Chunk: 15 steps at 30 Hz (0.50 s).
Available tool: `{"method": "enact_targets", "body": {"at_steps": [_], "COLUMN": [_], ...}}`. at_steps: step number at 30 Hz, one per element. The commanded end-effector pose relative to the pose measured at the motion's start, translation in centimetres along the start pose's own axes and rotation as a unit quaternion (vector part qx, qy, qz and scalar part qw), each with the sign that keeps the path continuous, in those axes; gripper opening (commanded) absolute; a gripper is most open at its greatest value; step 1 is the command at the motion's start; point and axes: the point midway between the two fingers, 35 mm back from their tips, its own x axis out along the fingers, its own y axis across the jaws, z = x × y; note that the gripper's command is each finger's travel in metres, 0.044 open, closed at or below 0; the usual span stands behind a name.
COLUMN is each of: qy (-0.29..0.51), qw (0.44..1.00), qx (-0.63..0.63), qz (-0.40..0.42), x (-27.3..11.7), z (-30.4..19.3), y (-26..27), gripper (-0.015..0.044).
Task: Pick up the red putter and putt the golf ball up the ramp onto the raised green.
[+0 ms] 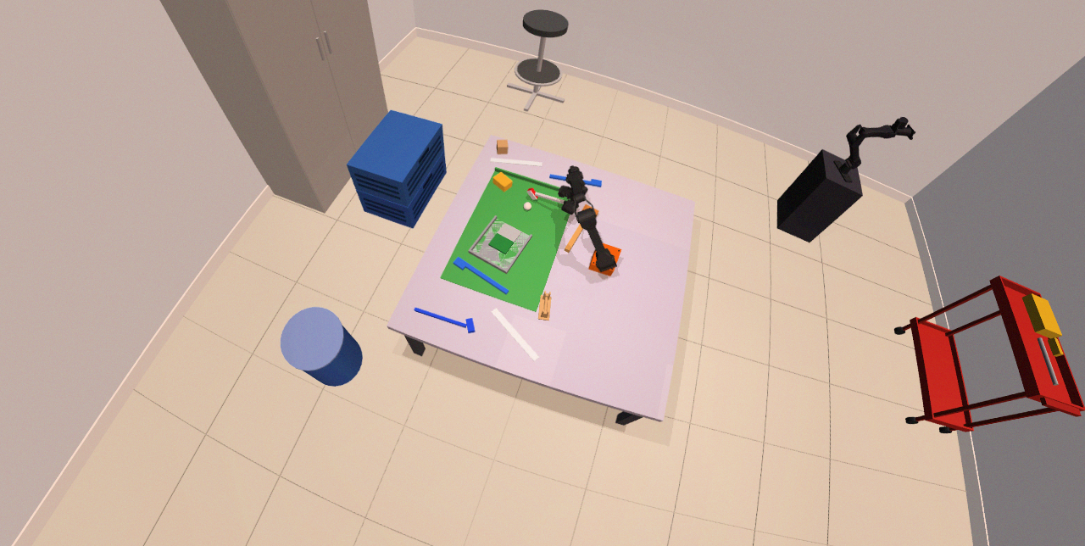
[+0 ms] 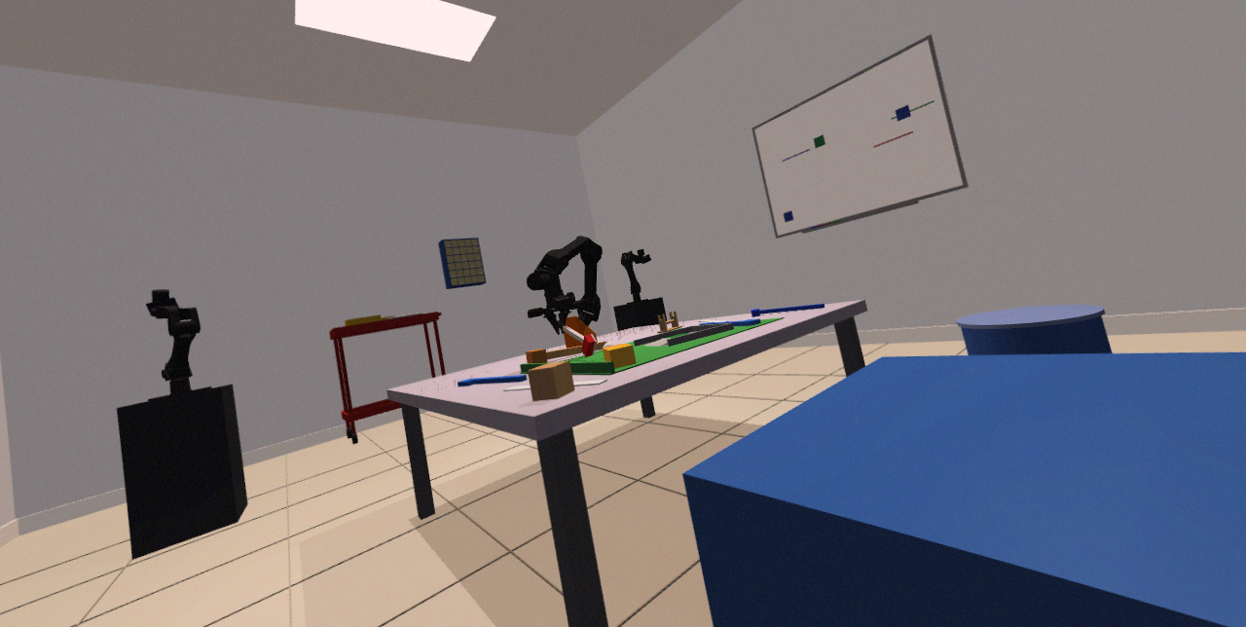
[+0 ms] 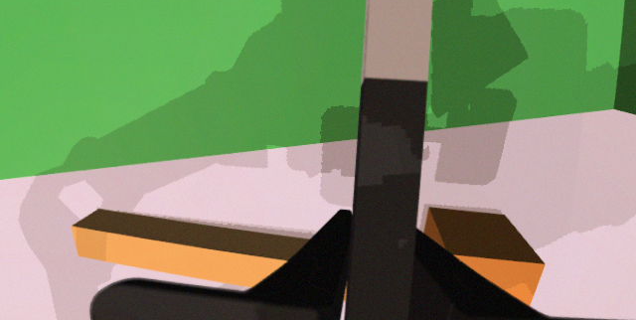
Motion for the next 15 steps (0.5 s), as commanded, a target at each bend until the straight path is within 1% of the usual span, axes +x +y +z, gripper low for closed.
{"method": "enact_targets", "body": {"at_steps": [1, 8, 15], "qy": [-0.005, -0.005, 0.0], "qw": [1.0, 1.0, 1.0], "qx": [0.002, 0.002, 0.0], "qz": [0.003, 0.003, 0.0], "x": [0.7, 1.7, 1.4], "z": [0.1, 0.1, 0.0], "y": [0.0, 0.0, 0.0], "gripper": [0.0, 0.0, 0.0]}}
